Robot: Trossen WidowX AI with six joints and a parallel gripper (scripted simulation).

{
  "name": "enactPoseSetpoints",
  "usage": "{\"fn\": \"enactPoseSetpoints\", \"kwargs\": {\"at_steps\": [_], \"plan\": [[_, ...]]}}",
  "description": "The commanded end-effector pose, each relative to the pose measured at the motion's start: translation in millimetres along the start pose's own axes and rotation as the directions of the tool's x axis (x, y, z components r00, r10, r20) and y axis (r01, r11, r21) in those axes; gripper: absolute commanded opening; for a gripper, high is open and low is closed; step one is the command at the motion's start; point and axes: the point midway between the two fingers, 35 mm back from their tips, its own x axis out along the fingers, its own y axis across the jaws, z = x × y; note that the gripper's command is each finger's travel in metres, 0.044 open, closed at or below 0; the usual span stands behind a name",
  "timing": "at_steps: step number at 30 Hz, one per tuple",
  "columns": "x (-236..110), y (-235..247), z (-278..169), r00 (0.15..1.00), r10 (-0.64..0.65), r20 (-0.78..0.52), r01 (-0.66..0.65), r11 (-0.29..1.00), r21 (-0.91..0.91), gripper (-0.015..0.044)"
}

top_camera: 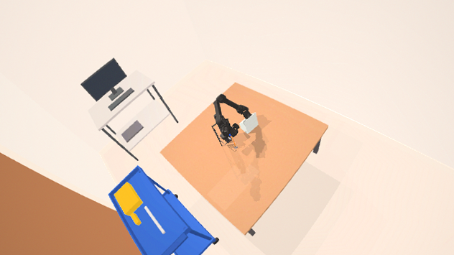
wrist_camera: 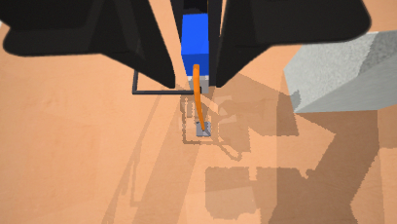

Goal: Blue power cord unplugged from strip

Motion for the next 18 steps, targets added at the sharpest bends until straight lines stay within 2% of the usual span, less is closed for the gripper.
{"fn": "enactPoseSetpoints", "kwargs": {"at_steps": [1,18], "plan": [[0,-1,-4,1.000,-0.007,-0.005,0.007,1.000,-0.007,0.0160],[0,-2,-31,1.000,-0.007,-0.006,0.007,1.000,-0.007,0.0160]]}}
